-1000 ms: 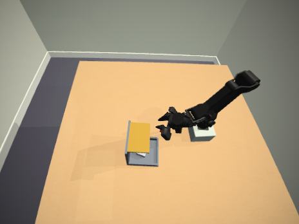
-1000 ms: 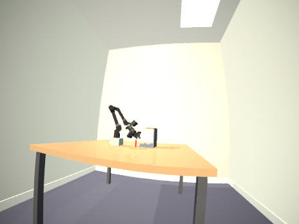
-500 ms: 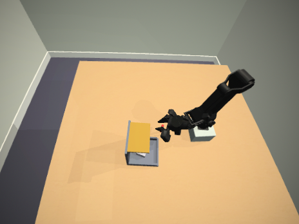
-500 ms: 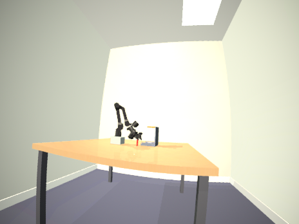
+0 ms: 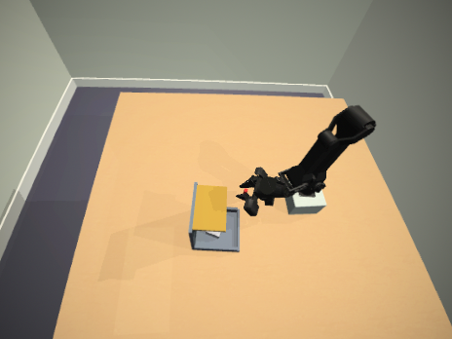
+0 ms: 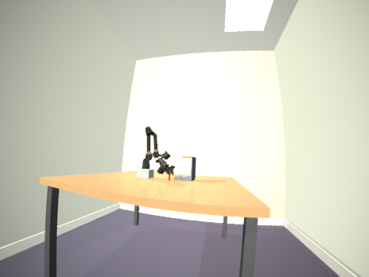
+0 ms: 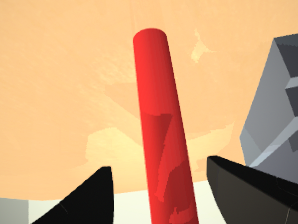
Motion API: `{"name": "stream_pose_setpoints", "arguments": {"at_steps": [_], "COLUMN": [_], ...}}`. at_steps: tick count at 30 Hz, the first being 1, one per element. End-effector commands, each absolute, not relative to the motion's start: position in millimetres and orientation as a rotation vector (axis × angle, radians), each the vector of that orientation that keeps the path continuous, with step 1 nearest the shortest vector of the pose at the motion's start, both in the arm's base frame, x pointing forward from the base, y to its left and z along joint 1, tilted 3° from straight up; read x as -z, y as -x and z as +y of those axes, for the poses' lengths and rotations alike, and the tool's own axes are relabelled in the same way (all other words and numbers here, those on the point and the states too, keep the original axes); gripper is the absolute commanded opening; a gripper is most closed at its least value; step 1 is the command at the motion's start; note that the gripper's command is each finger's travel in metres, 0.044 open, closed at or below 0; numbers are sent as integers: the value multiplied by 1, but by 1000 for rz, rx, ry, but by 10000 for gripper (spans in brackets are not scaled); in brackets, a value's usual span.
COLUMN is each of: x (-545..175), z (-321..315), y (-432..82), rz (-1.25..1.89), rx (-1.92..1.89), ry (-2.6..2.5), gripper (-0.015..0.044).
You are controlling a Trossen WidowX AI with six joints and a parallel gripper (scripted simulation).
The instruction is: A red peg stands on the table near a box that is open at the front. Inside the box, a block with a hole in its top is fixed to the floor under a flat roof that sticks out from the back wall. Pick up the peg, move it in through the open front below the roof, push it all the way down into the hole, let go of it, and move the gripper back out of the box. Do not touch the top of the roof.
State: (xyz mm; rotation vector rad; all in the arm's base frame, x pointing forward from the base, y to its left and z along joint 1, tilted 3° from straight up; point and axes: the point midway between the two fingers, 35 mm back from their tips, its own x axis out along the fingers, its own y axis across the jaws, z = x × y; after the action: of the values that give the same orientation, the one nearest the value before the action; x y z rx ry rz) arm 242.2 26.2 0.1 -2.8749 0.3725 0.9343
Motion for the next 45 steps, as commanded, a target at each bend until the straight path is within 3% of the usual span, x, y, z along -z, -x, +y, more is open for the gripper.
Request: {"name": "stream_pose_setpoints", "arguments": {"at_steps": [1, 5, 10, 45], "x": [0, 0, 0, -25], "z": [26, 26, 26, 29], "y": [-242, -242, -242, -247], "rz": [373, 373, 373, 369], "rx": [-933, -933, -933, -936], "ry": [2875, 2875, 2875, 2876], "gripper": [141, 36, 3, 0]}}
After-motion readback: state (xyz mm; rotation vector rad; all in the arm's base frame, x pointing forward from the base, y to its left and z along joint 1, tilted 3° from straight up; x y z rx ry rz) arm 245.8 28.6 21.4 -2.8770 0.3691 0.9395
